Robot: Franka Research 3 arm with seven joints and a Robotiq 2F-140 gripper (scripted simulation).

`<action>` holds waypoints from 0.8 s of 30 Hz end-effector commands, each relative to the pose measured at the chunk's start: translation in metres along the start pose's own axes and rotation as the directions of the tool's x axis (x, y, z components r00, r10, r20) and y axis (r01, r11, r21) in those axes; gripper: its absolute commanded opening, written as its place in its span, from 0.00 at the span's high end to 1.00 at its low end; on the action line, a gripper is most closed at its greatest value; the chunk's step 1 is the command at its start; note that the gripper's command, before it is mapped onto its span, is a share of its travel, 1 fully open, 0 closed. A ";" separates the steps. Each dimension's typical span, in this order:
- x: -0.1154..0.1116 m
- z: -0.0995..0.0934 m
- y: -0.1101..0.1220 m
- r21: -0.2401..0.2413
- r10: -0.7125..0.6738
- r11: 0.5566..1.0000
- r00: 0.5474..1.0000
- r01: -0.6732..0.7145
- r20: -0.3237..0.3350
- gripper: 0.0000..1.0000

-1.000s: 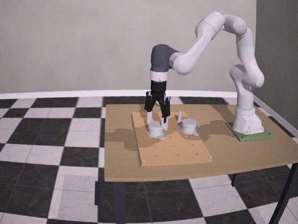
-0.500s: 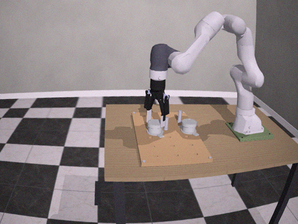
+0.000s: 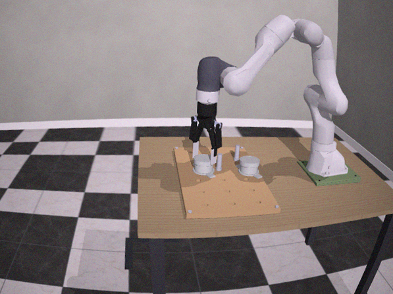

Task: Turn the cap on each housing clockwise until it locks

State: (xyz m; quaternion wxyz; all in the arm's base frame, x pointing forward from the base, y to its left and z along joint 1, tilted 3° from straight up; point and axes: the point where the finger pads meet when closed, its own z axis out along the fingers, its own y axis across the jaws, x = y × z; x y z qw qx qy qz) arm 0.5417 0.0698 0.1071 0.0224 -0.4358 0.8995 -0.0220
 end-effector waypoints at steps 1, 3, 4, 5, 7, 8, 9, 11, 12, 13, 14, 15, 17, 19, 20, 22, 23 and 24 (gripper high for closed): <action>0.007 0.002 -0.005 -0.004 -0.017 1.000 1.000 0.017 -0.001 0.90; 0.010 0.002 -0.007 -0.004 -0.017 1.000 1.000 0.017 -0.001 0.90; 0.011 0.002 -0.009 -0.004 -0.017 1.000 1.000 0.017 -0.001 0.90; 0.013 0.002 -0.010 -0.004 -0.017 1.000 1.000 0.017 -0.001 0.90; 0.015 0.002 -0.013 -0.004 -0.017 1.000 1.000 0.017 -0.001 0.90; 0.017 0.002 -0.014 -0.004 -0.017 1.000 1.000 0.017 -0.001 0.90; 0.018 0.002 -0.015 -0.004 -0.017 1.000 1.000 0.017 -0.001 0.90; 0.020 0.002 -0.018 -0.004 -0.017 1.000 1.000 0.017 -0.001 0.90; 0.022 0.002 -0.019 -0.004 -0.017 1.000 1.000 0.017 -0.001 0.90; 0.022 0.002 -0.019 -0.004 -0.017 1.000 1.000 0.017 -0.001 0.90; 0.022 0.002 -0.019 -0.004 -0.017 1.000 1.000 0.017 -0.001 0.90; 0.023 0.002 -0.021 -0.004 -0.017 1.000 1.000 0.017 -0.001 0.90; 0.026 0.002 -0.023 -0.004 -0.017 1.000 1.000 0.017 -0.001 0.90; 0.028 0.002 -0.026 -0.004 -0.017 1.000 1.000 0.017 -0.001 0.90; 0.029 0.002 -0.027 -0.004 -0.017 1.000 1.000 0.017 -0.001 0.90; 0.032 0.002 -0.030 -0.004 -0.017 1.000 1.000 0.017 -0.001 0.90; 0.033 0.002 -0.031 -0.004 -0.017 1.000 1.000 0.017 -0.001 0.90; 0.034 0.002 -0.033 -0.004 -0.017 1.000 1.000 0.017 -0.001 0.90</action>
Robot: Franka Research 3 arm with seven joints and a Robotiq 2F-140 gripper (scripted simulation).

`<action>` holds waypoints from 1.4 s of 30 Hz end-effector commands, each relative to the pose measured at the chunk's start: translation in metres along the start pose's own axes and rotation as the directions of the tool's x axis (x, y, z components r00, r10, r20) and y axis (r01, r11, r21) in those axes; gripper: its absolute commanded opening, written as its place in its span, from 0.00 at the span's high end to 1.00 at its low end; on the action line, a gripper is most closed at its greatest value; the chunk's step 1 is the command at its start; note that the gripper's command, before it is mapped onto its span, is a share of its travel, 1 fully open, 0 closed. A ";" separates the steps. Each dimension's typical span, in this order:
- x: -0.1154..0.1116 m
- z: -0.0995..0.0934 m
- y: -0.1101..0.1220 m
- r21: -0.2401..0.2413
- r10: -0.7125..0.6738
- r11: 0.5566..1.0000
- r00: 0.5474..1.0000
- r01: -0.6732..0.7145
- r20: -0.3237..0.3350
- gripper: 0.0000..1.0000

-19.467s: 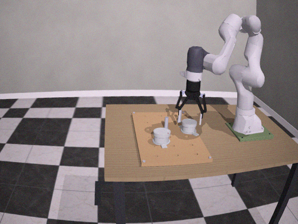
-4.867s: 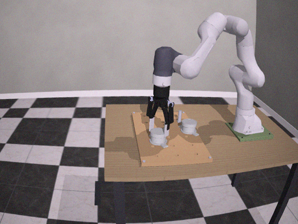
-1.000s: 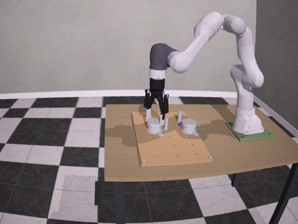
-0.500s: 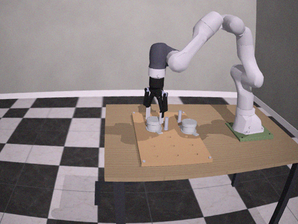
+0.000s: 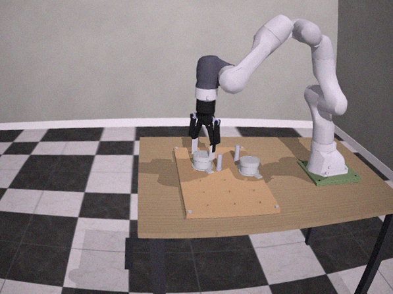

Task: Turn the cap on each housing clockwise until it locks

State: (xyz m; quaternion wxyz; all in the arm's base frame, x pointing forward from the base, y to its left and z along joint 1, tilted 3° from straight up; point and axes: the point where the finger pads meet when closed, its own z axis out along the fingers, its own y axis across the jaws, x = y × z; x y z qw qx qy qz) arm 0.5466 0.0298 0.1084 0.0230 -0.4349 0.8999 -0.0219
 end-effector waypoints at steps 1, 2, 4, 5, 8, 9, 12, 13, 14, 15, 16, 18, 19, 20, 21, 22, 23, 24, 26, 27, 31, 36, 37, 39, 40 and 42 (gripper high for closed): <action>0.007 0.002 -0.005 -0.005 -0.019 1.000 1.000 0.019 -0.002 0.90; 0.008 0.002 -0.007 -0.005 -0.019 1.000 1.000 0.019 -0.002 0.90; 0.011 0.002 -0.009 -0.005 -0.019 1.000 1.000 0.019 -0.002 0.90; 0.012 0.002 -0.010 -0.005 -0.019 1.000 1.000 0.019 -0.002 0.90; 0.013 0.002 -0.012 -0.005 -0.019 1.000 1.000 0.019 -0.002 0.90; 0.014 0.002 -0.013 -0.005 -0.019 1.000 1.000 0.019 -0.002 0.90; 0.018 0.002 -0.016 -0.005 -0.019 1.000 1.000 0.019 -0.002 0.90; 0.019 0.002 -0.018 -0.005 -0.019 1.000 1.000 0.019 -0.002 0.90; 0.020 0.002 -0.019 -0.005 -0.019 1.000 1.000 0.019 -0.002 0.90; 0.021 0.002 -0.020 -0.005 -0.019 1.000 1.000 0.019 -0.002 0.90; 0.023 0.002 -0.021 -0.005 -0.019 1.000 1.000 0.019 -0.002 0.90; 0.025 0.002 -0.024 -0.005 -0.019 1.000 1.000 0.019 -0.002 0.90; 0.026 0.002 -0.025 -0.005 -0.019 1.000 1.000 0.019 -0.002 0.90; 0.027 0.002 -0.026 -0.005 -0.019 1.000 1.000 0.019 -0.002 0.90; 0.028 0.002 -0.027 -0.005 -0.019 1.000 1.000 0.019 -0.002 0.90; 0.029 0.002 -0.028 -0.005 -0.019 1.000 1.000 0.019 -0.002 0.90; 0.029 0.002 -0.028 -0.005 -0.019 1.000 1.000 0.019 -0.002 0.90; 0.029 0.002 -0.028 -0.005 -0.019 1.000 1.000 0.019 -0.002 0.90; 0.031 0.002 -0.030 -0.005 -0.019 1.000 1.000 0.019 -0.002 0.90; 0.032 0.002 -0.031 -0.005 -0.019 1.000 1.000 0.019 -0.002 0.90; 0.036 0.002 -0.036 -0.005 -0.019 1.000 1.000 0.019 -0.002 0.90; 0.041 0.002 -0.041 -0.005 -0.019 1.000 1.000 0.019 -0.002 0.90; 0.042 0.002 -0.041 -0.005 -0.019 1.000 1.000 0.019 -0.002 0.90; 0.044 0.002 -0.043 -0.005 -0.019 1.000 1.000 0.019 -0.002 0.90; 0.044 0.002 -0.043 -0.005 -0.019 1.000 1.000 0.019 -0.002 0.90; 0.045 0.002 -0.044 -0.005 -0.019 1.000 1.000 0.019 -0.002 0.90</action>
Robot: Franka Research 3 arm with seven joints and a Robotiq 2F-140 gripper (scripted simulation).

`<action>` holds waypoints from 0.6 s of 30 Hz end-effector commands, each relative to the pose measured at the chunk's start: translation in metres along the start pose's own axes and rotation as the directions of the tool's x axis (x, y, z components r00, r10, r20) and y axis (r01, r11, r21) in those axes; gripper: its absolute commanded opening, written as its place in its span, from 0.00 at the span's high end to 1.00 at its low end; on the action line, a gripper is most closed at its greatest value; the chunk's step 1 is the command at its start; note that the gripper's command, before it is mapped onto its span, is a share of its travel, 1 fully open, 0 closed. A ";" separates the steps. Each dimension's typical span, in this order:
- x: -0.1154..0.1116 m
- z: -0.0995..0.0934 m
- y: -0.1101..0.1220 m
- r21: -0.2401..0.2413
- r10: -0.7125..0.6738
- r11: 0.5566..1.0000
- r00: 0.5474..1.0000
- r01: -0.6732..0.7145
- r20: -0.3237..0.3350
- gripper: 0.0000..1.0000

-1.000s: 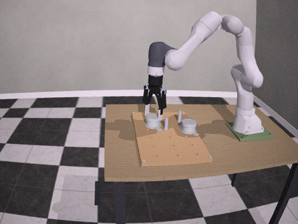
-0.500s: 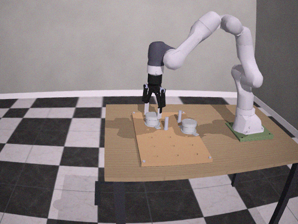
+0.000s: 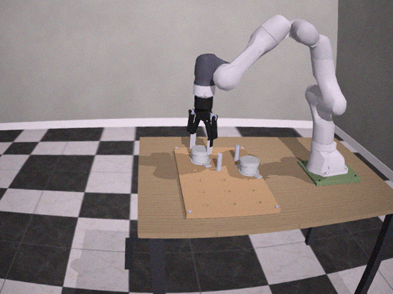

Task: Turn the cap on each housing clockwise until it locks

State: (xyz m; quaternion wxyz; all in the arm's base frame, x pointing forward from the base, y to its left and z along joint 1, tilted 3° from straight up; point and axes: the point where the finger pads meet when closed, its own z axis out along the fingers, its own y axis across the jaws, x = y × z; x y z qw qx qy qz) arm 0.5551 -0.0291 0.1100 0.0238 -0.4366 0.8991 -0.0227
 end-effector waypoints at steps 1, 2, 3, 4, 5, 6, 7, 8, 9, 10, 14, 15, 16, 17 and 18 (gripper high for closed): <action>0.005 0.002 -0.002 -0.007 -0.015 1.000 1.000 0.015 -0.003 0.90; 0.006 0.002 -0.003 -0.007 -0.015 1.000 1.000 0.015 -0.003 0.90; 0.006 0.002 -0.004 -0.007 -0.015 1.000 1.000 0.015 -0.003 0.90; 0.007 0.002 -0.004 -0.007 -0.015 1.000 1.000 0.015 -0.003 0.90; 0.008 0.002 -0.005 -0.007 -0.015 1.000 1.000 0.015 -0.003 0.90; 0.009 0.002 -0.006 -0.007 -0.015 1.000 1.000 0.015 -0.003 0.90; 0.010 0.002 -0.007 -0.007 -0.015 1.000 1.000 0.015 -0.003 0.90; 0.011 0.002 -0.008 -0.007 -0.015 1.000 1.000 0.015 -0.003 0.90; 0.011 0.002 -0.009 -0.007 -0.015 1.000 1.000 0.015 -0.003 0.90; 0.012 0.002 -0.009 -0.007 -0.015 1.000 1.000 0.015 -0.003 0.90; 0.015 0.002 -0.012 -0.007 -0.015 1.000 1.000 0.015 -0.003 0.90; 0.015 0.002 -0.012 -0.007 -0.015 1.000 1.000 0.015 -0.003 0.90; 0.015 0.002 -0.012 -0.007 -0.015 1.000 1.000 0.015 -0.003 0.90; 0.016 0.002 -0.013 -0.007 -0.015 1.000 1.000 0.015 -0.003 0.90; 0.016 0.002 -0.014 -0.007 -0.015 1.000 1.000 0.015 -0.003 0.90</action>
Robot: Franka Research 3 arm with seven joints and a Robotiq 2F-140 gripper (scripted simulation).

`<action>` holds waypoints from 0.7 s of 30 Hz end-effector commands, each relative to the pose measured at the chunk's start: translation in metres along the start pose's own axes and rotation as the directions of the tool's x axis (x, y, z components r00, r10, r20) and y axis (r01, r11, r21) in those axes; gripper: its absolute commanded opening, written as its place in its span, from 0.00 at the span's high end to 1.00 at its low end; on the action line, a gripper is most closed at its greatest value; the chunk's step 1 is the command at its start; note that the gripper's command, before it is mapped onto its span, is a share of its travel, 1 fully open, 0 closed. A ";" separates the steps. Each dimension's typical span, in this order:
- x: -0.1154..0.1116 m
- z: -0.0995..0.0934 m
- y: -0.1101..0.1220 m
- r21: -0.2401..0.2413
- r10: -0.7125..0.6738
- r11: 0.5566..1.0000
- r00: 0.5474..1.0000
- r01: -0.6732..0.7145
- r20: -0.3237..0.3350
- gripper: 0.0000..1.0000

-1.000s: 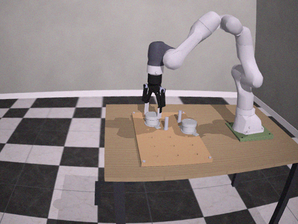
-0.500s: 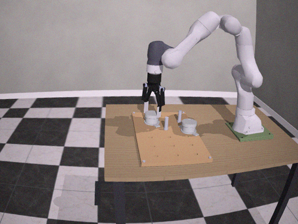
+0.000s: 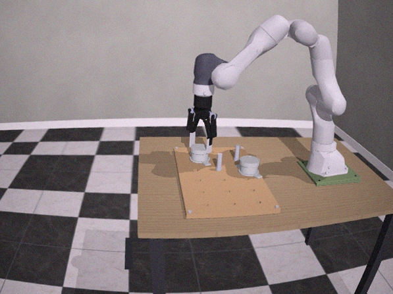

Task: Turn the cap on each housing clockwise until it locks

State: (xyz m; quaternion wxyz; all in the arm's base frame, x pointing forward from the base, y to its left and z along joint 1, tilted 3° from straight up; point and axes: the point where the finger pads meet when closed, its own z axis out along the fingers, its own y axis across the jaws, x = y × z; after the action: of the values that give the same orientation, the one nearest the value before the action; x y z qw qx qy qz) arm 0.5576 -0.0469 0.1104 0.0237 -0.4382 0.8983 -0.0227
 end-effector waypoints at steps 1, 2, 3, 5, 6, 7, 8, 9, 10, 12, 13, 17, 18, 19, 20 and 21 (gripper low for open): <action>0.005 0.002 -0.002 -0.007 -0.011 1.000 1.000 0.011 -0.003 0.90; 0.005 0.002 -0.002 -0.007 -0.011 1.000 1.000 0.011 -0.003 0.90; 0.006 0.002 -0.003 -0.007 -0.011 1.000 1.000 0.011 -0.003 0.90; 0.007 0.002 -0.004 -0.007 -0.011 1.000 1.000 0.011 -0.003 0.90; 0.008 0.002 -0.005 -0.007 -0.011 1.000 1.000 0.011 -0.003 0.90; 0.008 0.002 -0.005 -0.007 -0.011 1.000 1.000 0.011 -0.003 0.90; 0.009 0.002 -0.006 -0.007 -0.011 1.000 1.000 0.011 -0.003 0.90; 0.009 0.002 -0.007 -0.007 -0.011 1.000 1.000 0.011 -0.003 0.90; 0.010 0.002 -0.007 -0.007 -0.011 1.000 1.000 0.011 -0.003 0.90; 0.011 0.002 -0.008 -0.007 -0.011 1.000 1.000 0.011 -0.003 0.90; 0.012 0.002 -0.009 -0.007 -0.011 1.000 1.000 0.011 -0.003 0.90; 0.013 0.002 -0.010 -0.007 -0.011 1.000 1.000 0.011 -0.003 0.90; 0.013 0.002 -0.010 -0.007 -0.011 1.000 1.000 0.011 -0.003 0.90; 0.013 0.002 -0.011 -0.007 -0.011 1.000 1.000 0.011 -0.003 0.90; 0.014 0.002 -0.011 -0.007 -0.011 1.000 1.000 0.011 -0.003 0.90; 0.014 0.002 -0.012 -0.007 -0.011 1.000 1.000 0.011 -0.003 0.90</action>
State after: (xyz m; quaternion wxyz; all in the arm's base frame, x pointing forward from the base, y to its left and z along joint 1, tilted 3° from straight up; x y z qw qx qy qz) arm 0.5596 -0.0621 0.1108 0.0235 -0.4400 0.8974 -0.0227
